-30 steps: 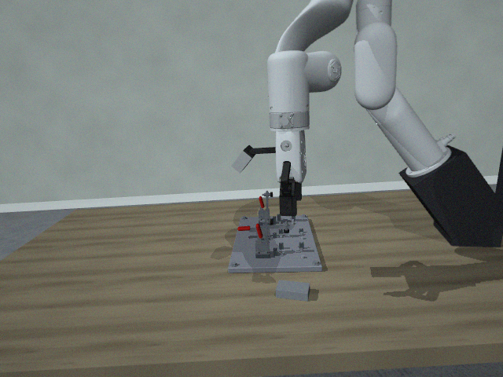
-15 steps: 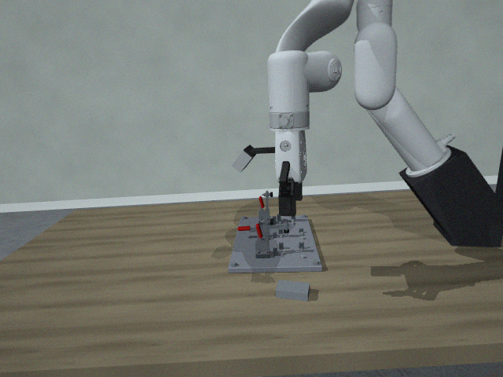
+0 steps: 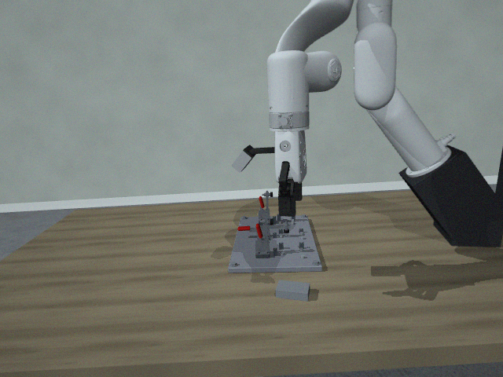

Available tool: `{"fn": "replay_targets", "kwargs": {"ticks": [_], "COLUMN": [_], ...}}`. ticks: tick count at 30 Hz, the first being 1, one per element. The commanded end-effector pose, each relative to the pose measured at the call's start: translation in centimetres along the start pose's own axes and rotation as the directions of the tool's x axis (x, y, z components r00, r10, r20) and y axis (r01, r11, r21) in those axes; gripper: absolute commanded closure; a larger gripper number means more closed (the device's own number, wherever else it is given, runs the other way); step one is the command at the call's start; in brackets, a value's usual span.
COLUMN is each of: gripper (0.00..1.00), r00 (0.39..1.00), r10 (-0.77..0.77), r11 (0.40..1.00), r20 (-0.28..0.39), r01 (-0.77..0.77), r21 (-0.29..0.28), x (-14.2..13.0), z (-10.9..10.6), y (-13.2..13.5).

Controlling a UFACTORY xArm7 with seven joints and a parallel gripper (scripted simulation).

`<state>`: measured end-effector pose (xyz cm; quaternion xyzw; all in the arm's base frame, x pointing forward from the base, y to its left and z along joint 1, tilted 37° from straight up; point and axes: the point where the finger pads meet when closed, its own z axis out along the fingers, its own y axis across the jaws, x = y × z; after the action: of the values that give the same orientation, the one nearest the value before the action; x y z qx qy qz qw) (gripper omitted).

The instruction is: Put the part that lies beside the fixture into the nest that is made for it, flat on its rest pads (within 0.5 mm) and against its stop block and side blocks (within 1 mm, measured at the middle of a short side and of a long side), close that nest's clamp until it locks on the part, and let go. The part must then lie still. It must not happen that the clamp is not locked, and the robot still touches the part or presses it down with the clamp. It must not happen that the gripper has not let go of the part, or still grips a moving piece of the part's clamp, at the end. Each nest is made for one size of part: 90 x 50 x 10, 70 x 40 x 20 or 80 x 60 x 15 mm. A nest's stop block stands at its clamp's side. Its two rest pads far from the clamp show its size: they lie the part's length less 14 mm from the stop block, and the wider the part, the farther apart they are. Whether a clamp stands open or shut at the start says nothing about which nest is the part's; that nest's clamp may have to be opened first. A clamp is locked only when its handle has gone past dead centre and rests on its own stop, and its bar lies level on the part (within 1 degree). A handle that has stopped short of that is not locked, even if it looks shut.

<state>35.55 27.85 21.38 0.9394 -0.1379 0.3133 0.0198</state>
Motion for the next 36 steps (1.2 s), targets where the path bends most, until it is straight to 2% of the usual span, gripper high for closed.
{"fn": "replay_targets", "kwargs": {"ticks": [1,23,29,36], "gripper": [0.0,0.0,0.0,0.0], "r00": [1.0,1.0,1.0,1.0], "r10": [-0.001,-0.001,-0.001,-0.001], "r11": [1.0,1.0,1.0,1.0], "r20": [-0.002,-0.002,-0.002,-0.002], "r01": [0.001,0.001,0.001,0.001], "r21": [0.003,0.003,0.003,0.003], "x": [0.0,0.0,0.1,0.1], "z": [-0.1,0.1,1.2,3.8], "y": [-0.1,-0.1,-0.1,-0.2]}}
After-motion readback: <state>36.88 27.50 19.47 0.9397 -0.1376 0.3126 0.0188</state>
